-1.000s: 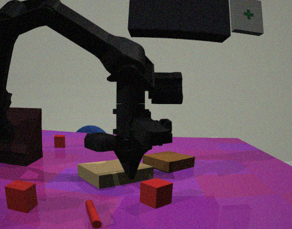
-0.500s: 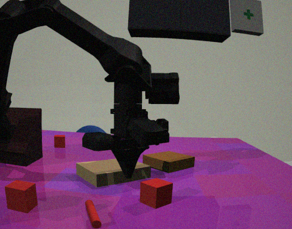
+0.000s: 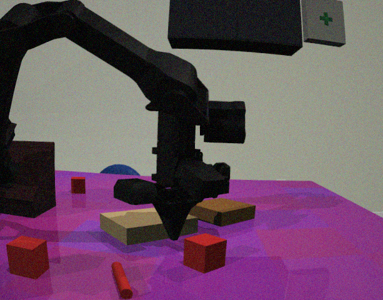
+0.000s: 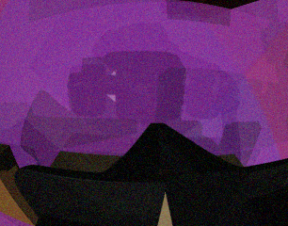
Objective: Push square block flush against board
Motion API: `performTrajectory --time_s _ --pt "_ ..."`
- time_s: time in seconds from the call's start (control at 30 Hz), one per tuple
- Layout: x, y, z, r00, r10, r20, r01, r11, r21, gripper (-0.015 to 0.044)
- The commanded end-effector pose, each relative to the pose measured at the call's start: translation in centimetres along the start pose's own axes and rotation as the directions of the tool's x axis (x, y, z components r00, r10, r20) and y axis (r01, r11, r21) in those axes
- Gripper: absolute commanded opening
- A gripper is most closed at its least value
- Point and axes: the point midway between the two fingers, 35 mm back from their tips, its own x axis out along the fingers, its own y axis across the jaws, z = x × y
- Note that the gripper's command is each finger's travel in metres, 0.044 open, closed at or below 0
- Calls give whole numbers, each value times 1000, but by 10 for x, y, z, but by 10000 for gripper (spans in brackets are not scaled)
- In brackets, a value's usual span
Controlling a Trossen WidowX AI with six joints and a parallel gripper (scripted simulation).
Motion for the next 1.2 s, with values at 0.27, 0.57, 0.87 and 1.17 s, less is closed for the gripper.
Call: performTrajectory --time_s 0.27,0.57,0.87,1.17 --pt "1 1 20 1000 1 -5 -1 1000 -3 0" --pt "-42 1 24 1000 2 -5 -2 1000 -2 0" --pt "-53 0 21 1000 10 7 -9 998 -60 0" --pt "-57 -20 3 1000 8 3 -6 932 -362 0"
